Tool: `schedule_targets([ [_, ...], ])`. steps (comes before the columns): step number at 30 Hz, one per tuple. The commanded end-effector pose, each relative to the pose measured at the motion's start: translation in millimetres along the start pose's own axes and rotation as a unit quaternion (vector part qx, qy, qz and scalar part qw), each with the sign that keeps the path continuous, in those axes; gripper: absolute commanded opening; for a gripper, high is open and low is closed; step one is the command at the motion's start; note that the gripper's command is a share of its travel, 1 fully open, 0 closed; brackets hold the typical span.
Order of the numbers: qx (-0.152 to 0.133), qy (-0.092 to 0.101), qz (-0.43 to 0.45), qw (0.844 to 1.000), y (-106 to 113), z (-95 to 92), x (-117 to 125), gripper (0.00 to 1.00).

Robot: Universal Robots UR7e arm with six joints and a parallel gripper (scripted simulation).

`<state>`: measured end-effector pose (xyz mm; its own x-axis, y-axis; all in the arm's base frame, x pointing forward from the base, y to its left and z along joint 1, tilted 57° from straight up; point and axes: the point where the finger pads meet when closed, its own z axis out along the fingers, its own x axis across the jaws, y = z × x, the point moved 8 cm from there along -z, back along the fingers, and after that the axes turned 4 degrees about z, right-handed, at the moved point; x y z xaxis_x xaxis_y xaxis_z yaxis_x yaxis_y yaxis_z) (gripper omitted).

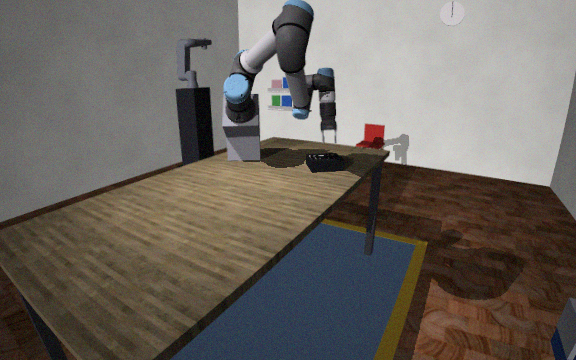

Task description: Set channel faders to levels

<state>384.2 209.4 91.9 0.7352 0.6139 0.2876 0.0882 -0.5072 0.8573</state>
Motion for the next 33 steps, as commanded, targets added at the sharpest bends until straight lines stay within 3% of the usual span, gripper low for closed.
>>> schedule_targets([
  [1, 0.028, -0.028, 0.085, 0.996, -14.6, -19.8, -1.8, 1.00],
  [15, 0.049, -0.051, 0.177, 0.982, -29.2, -42.9, -14.4, 1.00],
  [33, 0.050, -0.054, 0.185, 0.980, -30.3, -44.9, -15.8, 1.00],
])
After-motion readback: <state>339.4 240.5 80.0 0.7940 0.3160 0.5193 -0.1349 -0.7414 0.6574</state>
